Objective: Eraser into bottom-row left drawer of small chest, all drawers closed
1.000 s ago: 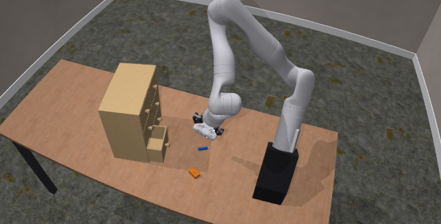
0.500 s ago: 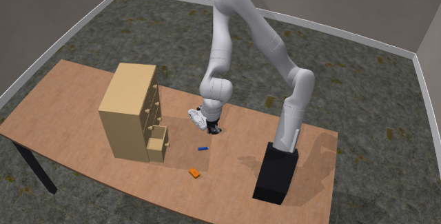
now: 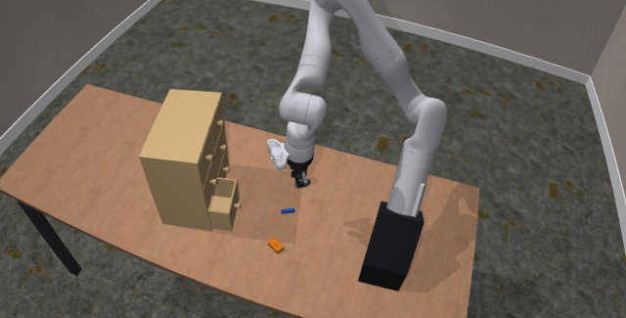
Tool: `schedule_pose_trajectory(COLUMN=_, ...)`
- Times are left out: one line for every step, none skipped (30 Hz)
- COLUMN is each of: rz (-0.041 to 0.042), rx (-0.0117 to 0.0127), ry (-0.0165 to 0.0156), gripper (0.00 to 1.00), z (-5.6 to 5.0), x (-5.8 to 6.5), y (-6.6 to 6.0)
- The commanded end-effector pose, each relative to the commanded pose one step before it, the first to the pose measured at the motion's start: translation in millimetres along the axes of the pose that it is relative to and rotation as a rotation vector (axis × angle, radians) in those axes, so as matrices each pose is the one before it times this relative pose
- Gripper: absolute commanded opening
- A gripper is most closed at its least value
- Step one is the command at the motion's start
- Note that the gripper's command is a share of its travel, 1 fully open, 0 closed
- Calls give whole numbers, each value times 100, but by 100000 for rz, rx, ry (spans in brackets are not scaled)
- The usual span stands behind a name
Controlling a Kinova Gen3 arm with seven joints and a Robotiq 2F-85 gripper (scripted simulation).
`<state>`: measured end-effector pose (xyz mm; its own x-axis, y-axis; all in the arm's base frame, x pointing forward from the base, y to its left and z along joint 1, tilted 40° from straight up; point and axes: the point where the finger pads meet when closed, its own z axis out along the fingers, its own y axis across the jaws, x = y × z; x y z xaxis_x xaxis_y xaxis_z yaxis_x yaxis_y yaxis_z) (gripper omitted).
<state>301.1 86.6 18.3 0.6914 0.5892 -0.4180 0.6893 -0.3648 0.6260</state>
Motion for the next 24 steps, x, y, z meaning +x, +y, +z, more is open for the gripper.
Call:
schedule_pose_trajectory(rz=7811, rx=3112, ry=455, gripper=33, z=-324, x=-123, y=223)
schedule_pose_trajectory(rz=1837, rx=752, ry=16, gripper=33, z=-65, x=-47, y=-10)
schedule_pose_trajectory(rz=1772, rx=726, ry=18, gripper=33, z=-62, x=-46, y=-9)
schedule_pose_trajectory(rz=1712, rx=702, ry=17, gripper=33, z=-60, x=-45, y=-8)
schedule_pose_trajectory(rz=1664, rx=682, ry=13, gripper=33, z=-59, x=-42, y=-8)
schedule_pose_trajectory(rz=1594, rx=653, ry=18, gripper=33, z=-55, x=-43, y=-7)
schedule_pose_trajectory(rz=1543, rx=632, ry=15, gripper=33, z=-54, x=-41, y=-7)
schedule_pose_trajectory(rz=1495, rx=612, ry=11, gripper=33, z=-53, x=-38, y=-6)
schedule_pose_trajectory(rz=1426, rx=585, ry=16, gripper=33, z=-50, x=-38, y=-5)
schedule_pose_trajectory(rz=1376, rx=564, ry=14, gripper=33, z=-48, x=-37, y=-5)
schedule_pose_trajectory(rz=1328, rx=544, ry=11, gripper=33, z=-47, x=-35, y=-5)
schedule_pose_trajectory(rz=0, rx=0, ry=0, gripper=33, z=0, x=0, y=0)
schedule_pose_trajectory(rz=0, rx=0, ry=0, gripper=33, z=0, x=0, y=0)
schedule_pose_trajectory(rz=1270, rx=521, ry=12, gripper=33, z=-44, x=-34, y=-4)
schedule_pose_trajectory(rz=1213, rx=497, ry=13, gripper=33, z=-42, x=-33, y=-4)
schedule_pose_trajectory(rz=1166, rx=478, ry=11, gripper=33, z=-41, x=-31, y=-4)
schedule_pose_trajectory(rz=1120, rx=459, ry=8, gripper=33, z=-40, x=-29, y=-3)
schedule_pose_trajectory(rz=1063, rx=436, ry=10, gripper=33, z=-37, x=-28, y=-3)
schedule_pose_trajectory(rz=1010, rx=414, ry=11, gripper=33, z=-35, x=-27, y=-2)
schedule_pose_trajectory(rz=965, rx=395, ry=9, gripper=33, z=-34, x=-26, y=-2)
schedule_pose_trajectory(rz=919, rx=377, ry=7, gripper=33, z=-32, x=-24, y=-2)
schedule_pose_trajectory(rz=875, rx=358, ry=6, gripper=33, z=-31, x=-23, y=-2)
schedule_pose_trajectory(rz=821, rx=337, ry=8, gripper=33, z=-29, x=-22, y=-2)
schedule_pose_trajectory(rz=774, rx=317, ry=9, gripper=33, z=-27, x=-21, y=-1)
